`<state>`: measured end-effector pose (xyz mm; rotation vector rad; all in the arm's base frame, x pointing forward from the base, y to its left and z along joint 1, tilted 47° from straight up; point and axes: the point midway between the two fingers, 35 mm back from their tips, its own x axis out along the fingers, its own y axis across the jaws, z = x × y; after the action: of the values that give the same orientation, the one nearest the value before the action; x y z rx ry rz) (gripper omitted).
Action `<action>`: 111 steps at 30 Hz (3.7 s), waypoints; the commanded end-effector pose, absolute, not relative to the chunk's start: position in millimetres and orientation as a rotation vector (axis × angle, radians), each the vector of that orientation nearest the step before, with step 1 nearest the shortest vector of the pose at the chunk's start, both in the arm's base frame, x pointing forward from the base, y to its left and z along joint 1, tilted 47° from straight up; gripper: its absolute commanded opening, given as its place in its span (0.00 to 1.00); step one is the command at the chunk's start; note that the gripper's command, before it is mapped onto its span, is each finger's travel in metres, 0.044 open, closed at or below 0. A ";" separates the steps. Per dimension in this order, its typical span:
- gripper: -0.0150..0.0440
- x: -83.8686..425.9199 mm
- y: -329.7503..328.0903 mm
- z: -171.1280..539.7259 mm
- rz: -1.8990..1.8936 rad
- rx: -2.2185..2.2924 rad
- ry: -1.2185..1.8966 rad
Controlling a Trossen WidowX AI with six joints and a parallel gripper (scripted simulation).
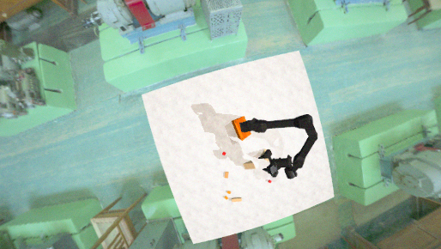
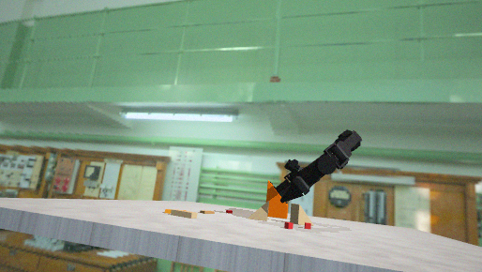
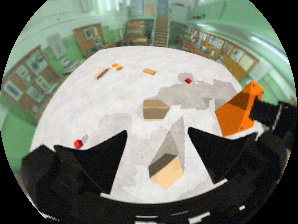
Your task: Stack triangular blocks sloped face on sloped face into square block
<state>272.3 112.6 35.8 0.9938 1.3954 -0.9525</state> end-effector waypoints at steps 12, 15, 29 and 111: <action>1.00 269.9 114.7 40.3 -0.986 0.993 1.272; 1.00 270.9 114.6 37.0 -0.985 0.993 1.271; 1.00 274.8 113.4 17.6 -0.981 0.993 1.270; 0.42 272.3 111.3 -55.3 -0.989 0.991 1.273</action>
<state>273.1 110.9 -54.8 0.9880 1.2705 -0.9867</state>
